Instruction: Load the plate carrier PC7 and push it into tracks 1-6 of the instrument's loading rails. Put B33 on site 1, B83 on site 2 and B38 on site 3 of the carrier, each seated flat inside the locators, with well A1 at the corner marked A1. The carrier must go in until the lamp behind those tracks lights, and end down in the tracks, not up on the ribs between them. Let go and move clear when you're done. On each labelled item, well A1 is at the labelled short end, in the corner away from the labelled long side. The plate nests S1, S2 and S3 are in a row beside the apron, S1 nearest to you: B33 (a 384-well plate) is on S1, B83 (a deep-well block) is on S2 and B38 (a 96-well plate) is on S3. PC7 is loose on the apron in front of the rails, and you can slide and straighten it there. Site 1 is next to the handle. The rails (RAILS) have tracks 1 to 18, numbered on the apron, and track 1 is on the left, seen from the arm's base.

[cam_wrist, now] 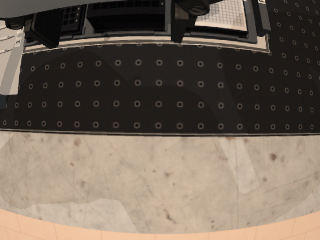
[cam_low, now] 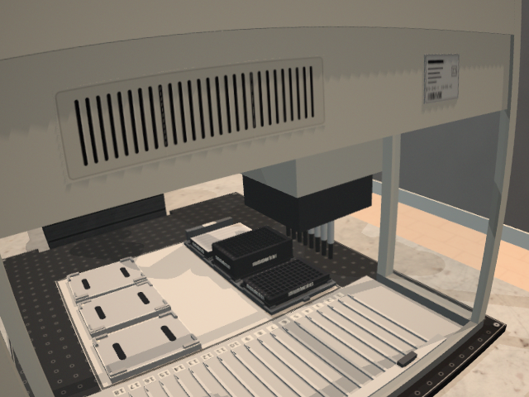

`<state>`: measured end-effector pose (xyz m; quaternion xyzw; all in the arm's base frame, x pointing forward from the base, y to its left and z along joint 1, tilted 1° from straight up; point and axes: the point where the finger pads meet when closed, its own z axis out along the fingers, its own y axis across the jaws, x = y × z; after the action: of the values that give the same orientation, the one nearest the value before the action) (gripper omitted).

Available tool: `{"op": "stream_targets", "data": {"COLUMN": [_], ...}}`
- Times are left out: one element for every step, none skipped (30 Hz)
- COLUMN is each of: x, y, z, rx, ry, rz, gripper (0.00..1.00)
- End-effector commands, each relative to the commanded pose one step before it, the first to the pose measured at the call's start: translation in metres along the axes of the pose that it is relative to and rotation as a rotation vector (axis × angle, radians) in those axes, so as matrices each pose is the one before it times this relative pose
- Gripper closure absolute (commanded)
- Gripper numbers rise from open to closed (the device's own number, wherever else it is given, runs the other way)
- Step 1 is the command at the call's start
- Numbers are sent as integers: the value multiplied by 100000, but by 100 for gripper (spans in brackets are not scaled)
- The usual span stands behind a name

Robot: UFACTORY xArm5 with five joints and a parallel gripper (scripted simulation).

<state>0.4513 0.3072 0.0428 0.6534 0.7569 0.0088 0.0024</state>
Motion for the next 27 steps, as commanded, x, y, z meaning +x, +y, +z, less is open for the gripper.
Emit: {"op": "stream_targets", "data": {"x": [79, 0, 0, 0, 0, 0, 0, 0, 0, 0, 0, 0, 0, 0, 0, 0, 0, 0, 0, 0, 0, 0, 0, 0, 0, 0, 0], "y": [151, 0, 0, 0, 0, 0, 0, 0, 0, 0, 0, 0, 0, 0, 0, 0, 0, 0, 0, 0, 0, 0, 0, 0, 0, 0, 0], "z": [259, 167, 167, 0, 0, 167, 167, 167, 167, 167, 167, 167, 167, 167, 167, 167, 167, 167, 167, 167, 0, 0, 167, 167, 167, 167, 167], "rx": [1, 0, 0, 0, 0, 0, 0, 0, 0, 0, 0, 0, 0, 0, 0, 0, 0, 0, 0, 0, 0, 0, 0, 0, 0, 0, 0], "ry": [1130, 0, 0, 0, 0, 0, 0, 0, 0, 0, 0, 0, 0, 0, 0, 0, 0, 0, 0, 0, 0, 0, 0, 0, 0, 0, 0], "rz": [-3, 0, 0, 0, 0, 0, 0, 0, 0, 0, 0, 0, 0, 0, 0, 0, 0, 0, 0, 0, 0, 0, 0, 0, 0, 0, 0], "gripper": [0, 0, 0, 0, 0, 0, 0, 0, 0, 0, 0, 0, 0, 0, 0, 0, 0, 0, 0, 0, 0, 0, 0, 0, 0, 0, 0]}}
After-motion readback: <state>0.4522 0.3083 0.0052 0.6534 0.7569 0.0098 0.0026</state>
